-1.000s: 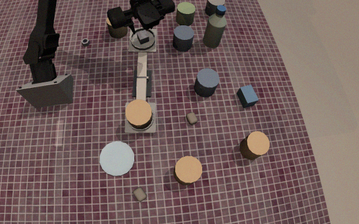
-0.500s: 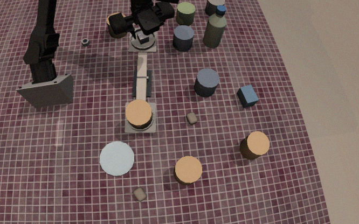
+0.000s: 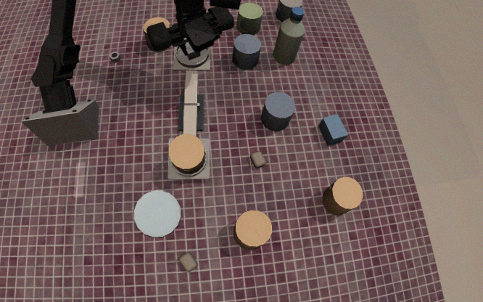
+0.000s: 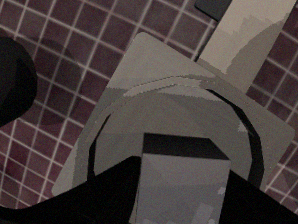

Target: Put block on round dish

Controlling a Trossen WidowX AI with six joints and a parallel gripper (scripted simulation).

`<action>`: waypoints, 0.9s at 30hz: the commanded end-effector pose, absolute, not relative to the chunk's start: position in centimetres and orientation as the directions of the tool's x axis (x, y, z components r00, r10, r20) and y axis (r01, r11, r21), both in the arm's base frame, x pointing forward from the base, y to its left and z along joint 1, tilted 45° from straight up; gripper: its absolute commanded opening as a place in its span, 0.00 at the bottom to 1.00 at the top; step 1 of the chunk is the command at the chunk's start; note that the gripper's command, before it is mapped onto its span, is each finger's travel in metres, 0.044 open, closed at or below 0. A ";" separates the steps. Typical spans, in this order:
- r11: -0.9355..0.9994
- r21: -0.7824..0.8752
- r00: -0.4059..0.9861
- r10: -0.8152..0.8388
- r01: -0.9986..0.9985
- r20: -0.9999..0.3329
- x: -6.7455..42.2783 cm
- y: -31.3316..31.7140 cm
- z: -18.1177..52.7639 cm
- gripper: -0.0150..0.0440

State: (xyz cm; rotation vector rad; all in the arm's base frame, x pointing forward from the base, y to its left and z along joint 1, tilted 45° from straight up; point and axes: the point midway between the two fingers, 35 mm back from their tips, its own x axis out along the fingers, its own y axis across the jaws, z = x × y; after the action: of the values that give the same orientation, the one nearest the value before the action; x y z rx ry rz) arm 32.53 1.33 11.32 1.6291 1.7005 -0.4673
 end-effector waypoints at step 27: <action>0.014 0.215 0.149 0.676 0.977 -0.722 31.9 -6.1 17.1 0.25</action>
State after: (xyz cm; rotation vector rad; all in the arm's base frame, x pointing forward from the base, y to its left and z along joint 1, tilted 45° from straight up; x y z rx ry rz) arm 31.82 -5.11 17.68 1.7338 1.5979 -0.5345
